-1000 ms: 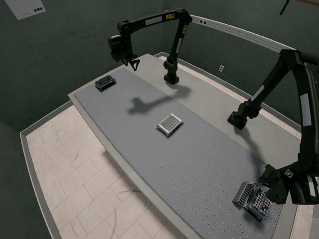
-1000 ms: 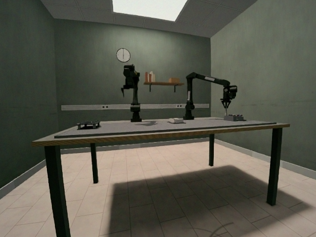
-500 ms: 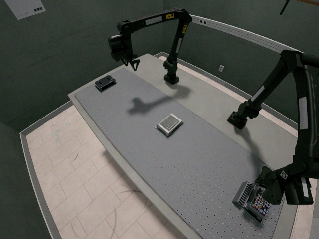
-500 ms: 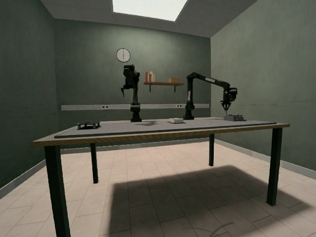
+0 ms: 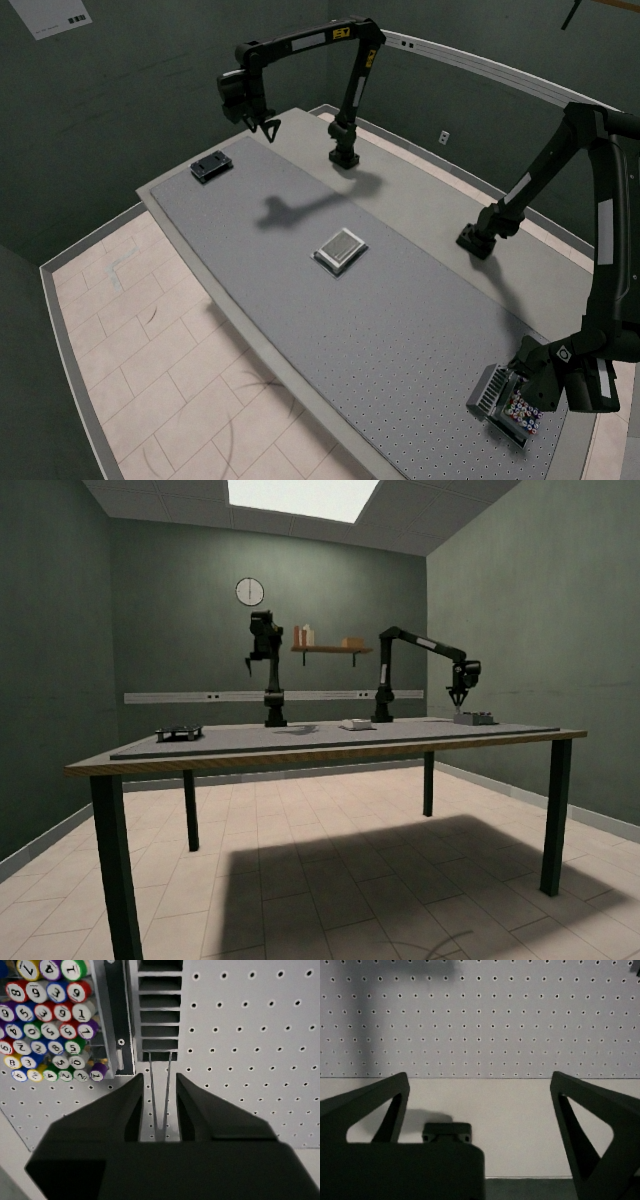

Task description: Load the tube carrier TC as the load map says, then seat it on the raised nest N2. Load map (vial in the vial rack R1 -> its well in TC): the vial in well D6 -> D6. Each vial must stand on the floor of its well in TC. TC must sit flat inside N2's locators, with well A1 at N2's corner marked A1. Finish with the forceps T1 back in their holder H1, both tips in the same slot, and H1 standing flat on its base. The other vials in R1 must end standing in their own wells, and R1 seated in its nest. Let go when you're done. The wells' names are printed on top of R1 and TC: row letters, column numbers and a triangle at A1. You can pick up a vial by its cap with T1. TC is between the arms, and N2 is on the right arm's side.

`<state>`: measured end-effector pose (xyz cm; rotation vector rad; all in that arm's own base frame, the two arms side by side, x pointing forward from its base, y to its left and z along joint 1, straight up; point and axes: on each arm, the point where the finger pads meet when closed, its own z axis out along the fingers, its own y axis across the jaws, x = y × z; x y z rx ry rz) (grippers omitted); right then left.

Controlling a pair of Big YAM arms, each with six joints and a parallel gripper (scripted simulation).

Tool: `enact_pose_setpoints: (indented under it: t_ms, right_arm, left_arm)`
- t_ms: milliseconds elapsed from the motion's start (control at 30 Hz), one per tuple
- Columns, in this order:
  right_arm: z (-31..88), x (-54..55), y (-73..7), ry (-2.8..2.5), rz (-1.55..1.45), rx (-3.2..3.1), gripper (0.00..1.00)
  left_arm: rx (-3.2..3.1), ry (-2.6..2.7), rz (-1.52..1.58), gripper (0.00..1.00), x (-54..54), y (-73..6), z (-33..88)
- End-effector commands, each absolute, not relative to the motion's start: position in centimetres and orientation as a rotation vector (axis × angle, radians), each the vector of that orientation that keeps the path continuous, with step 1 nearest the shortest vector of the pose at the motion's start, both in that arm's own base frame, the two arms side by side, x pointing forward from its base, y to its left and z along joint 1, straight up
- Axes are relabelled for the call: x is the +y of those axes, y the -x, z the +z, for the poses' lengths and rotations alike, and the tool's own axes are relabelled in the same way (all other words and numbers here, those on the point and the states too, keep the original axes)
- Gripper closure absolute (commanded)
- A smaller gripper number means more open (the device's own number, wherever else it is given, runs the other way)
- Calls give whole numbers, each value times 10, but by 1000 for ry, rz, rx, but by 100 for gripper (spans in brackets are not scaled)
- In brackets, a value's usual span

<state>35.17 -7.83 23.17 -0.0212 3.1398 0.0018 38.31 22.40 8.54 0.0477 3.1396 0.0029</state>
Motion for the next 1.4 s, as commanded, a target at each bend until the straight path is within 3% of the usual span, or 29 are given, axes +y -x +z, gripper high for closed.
enact_pose_setpoints:
  t_ms: [0, 1167, 1367]
  right_arm:
    - [244, -80, -359, 7, -12, 3106, 0]
    - [244, -80, -359, 7, -12, 3106, 0]
    - [244, -80, -359, 7, -12, 3106, 0]
  left_arm:
    - [3121, -56, 18, 76, 232, -389, 96]
    - [3099, -55, 39, 76, 236, -394, 107]
    - [3112, -51, 28, 82, 231, -393, 98]
